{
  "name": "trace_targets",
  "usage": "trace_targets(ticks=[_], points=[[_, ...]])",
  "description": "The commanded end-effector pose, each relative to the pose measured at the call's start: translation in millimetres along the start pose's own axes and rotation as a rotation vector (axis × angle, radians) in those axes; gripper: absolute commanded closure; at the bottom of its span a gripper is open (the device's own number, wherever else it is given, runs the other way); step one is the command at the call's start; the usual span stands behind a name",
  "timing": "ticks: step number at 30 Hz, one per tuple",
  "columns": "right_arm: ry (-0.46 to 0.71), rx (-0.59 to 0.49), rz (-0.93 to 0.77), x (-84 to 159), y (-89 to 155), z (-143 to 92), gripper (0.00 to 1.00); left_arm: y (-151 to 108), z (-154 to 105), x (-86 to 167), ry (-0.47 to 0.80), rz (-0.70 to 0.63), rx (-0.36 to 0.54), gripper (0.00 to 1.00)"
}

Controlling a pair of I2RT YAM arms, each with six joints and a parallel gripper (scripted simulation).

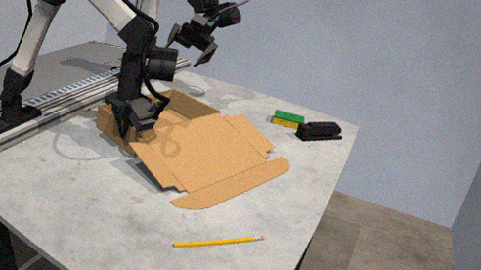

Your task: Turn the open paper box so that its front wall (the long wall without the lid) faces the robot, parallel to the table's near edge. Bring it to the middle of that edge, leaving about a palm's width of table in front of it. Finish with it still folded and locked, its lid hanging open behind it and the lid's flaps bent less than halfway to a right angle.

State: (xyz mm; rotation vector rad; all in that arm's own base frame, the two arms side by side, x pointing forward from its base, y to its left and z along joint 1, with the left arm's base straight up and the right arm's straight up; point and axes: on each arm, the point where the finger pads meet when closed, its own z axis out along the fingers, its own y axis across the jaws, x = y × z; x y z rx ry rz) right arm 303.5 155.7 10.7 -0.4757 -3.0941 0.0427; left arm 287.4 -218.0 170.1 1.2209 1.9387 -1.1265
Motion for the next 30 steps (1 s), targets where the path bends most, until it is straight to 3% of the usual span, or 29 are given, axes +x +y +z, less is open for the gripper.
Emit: trace_targets(ticks=[1,30], points=[[-0.012,-0.019,-0.043,-10,5,-1,1.0,4,-1,-18,-0.025,0.051,-0.017,0.0],[-0.02,-0.019,-0.276,-21,3,-2,1.0,7,-1,-22,-0.036,0.043,-0.026,0.0]])
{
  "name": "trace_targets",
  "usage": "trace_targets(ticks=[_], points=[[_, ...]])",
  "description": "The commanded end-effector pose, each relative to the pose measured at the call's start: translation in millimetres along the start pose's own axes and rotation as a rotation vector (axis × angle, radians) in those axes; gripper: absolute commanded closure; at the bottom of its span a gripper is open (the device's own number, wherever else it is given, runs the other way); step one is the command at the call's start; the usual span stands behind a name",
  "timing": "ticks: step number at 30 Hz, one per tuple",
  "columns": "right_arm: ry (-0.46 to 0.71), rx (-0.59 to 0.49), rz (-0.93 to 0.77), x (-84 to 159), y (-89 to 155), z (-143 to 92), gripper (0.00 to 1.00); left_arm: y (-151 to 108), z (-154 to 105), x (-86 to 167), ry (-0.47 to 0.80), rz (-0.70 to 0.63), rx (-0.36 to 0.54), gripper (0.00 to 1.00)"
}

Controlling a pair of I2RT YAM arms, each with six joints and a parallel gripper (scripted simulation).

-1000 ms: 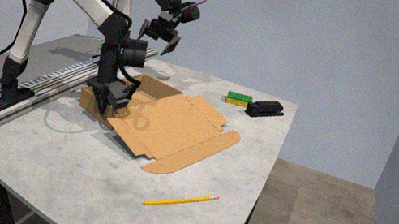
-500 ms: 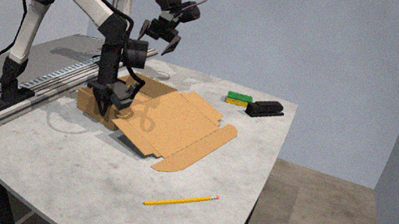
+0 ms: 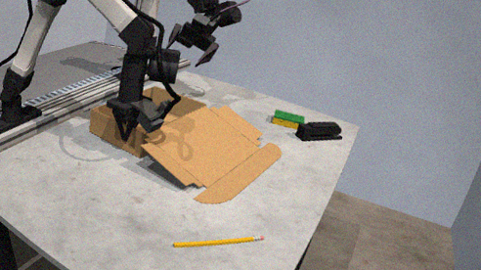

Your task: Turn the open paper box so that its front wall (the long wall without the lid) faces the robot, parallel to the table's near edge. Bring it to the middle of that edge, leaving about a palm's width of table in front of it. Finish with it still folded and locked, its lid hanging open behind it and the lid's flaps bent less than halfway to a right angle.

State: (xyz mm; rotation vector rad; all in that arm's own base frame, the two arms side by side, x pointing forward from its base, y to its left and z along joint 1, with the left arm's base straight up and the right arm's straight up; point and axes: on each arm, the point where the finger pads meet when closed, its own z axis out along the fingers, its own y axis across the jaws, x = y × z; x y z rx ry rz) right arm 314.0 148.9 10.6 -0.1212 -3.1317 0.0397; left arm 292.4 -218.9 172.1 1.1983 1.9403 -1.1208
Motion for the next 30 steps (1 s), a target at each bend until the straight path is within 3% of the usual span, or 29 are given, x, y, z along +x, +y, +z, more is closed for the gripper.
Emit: trace_targets(ticks=[1,16,17,19,23,27,30], points=[[-0.016,-0.015,-0.048,-10,4,-2,1.0,3,-1,-18,-0.024,0.051,-0.013,0.0],[-0.02,-0.007,-0.084,-10,8,-1,1.0,3,-1,-18,-0.024,0.052,-0.013,0.0],[-0.02,-0.007,-0.084,-10,8,-1,0.89,3,-1,-18,-0.025,0.052,-0.013,0.0],[-0.02,-0.007,-0.084,-10,8,-1,0.89,3,-1,-18,-0.025,0.052,-0.013,0.0],[-0.071,-0.035,-0.076,-15,5,-40,0.43,3,-1,-18,-0.025,0.053,-0.014,0.0],[-0.089,-0.037,-0.072,-13,10,-59,0.0,1,-2,-26,-0.047,0.06,-0.002,0.0],[-0.089,-0.039,-0.07,-12,11,-80,0.0,-2,-5,-40,-0.087,0.077,0.016,0.0]])
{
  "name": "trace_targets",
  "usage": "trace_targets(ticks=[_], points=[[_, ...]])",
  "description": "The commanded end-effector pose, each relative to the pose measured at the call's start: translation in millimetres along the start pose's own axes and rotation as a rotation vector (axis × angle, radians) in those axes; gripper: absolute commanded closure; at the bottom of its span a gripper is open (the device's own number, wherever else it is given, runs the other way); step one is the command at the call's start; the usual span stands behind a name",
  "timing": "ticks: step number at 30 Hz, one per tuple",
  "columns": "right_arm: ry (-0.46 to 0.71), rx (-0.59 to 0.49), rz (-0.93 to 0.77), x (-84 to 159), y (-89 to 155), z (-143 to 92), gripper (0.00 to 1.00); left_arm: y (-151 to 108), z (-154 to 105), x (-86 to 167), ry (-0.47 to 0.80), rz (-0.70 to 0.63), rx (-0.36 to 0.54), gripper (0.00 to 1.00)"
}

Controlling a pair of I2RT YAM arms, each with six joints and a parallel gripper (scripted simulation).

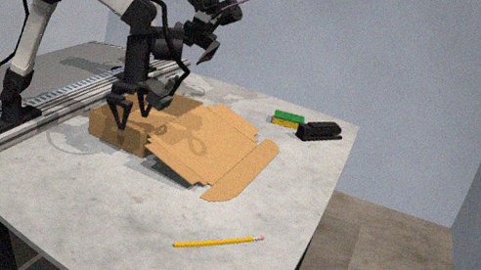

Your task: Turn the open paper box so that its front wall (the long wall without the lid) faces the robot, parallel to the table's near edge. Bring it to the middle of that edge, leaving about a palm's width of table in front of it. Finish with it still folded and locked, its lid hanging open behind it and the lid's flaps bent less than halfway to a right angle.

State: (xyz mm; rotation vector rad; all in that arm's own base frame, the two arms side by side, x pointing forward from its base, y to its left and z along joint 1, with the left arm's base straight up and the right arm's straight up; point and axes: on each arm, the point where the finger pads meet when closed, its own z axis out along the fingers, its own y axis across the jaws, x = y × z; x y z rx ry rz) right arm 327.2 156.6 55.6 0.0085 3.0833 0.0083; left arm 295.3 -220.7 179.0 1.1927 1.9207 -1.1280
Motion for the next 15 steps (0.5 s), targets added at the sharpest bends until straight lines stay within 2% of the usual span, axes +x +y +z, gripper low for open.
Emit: trace_targets(ticks=[1,4,7,10,15], points=[[-0.024,-0.005,0.001,-2,4,-45,0.0,-3,-4,-38,-0.082,0.077,0.018,0.0],[-0.012,0.001,-0.005,1,3,-73,0.0,-6,-8,-48,-0.104,0.097,0.026,0.0],[0.002,0.008,-0.016,2,3,-75,0.0,-6,-8,-49,-0.107,0.1,0.026,0.0],[-0.068,-0.029,-0.073,-3,12,-93,0.0,-6,-8,-50,-0.108,0.101,0.027,0.0],[-0.144,-0.071,-0.21,5,29,-89,0.0,-6,-8,-50,-0.109,0.101,0.027,0.0]])
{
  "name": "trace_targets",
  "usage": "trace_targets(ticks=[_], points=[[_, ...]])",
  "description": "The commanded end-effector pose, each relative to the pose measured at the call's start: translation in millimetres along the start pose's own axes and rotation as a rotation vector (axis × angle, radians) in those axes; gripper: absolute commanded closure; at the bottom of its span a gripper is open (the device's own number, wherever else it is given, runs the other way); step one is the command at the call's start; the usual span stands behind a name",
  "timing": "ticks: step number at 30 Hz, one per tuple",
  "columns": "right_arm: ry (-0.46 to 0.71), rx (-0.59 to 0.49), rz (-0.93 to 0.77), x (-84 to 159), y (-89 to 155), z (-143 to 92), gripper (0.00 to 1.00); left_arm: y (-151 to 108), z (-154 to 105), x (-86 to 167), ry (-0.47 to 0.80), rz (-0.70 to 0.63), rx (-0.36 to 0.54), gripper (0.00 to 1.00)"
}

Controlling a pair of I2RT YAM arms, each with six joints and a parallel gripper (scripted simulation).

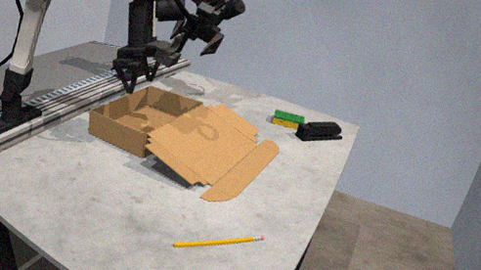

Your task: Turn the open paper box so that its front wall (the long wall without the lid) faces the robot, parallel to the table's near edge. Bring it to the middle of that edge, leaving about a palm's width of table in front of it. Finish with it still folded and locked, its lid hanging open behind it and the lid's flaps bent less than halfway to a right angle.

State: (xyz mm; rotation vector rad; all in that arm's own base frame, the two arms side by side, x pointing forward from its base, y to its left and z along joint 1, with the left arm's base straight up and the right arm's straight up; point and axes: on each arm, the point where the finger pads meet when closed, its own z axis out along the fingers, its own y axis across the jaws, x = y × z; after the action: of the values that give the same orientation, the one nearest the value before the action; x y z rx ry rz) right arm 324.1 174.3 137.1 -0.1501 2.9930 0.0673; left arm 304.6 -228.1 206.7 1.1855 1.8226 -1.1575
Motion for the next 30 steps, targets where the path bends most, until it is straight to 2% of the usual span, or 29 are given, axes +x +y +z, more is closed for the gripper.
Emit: trace_targets(ticks=[1,6,8,19,30], points=[[-0.079,-0.044,-0.149,8,18,-8,0.0,-3,-1,-21,-0.036,0.056,0.005,0.0],[-0.181,-0.109,-0.389,36,50,-8,0.0,-3,-1,-21,-0.036,0.056,0.005,0.0],[-0.181,-0.109,-0.389,36,50,-8,0.0,-3,-1,-21,-0.036,0.056,0.005,0.0],[-0.295,-0.193,-0.755,97,94,0,0.0,1,-2,-10,-0.016,0.015,0.016,0.0],[-0.281,-0.192,-0.793,112,94,4,0.0,-1,-4,-13,-0.023,0.031,0.012,0.0]])
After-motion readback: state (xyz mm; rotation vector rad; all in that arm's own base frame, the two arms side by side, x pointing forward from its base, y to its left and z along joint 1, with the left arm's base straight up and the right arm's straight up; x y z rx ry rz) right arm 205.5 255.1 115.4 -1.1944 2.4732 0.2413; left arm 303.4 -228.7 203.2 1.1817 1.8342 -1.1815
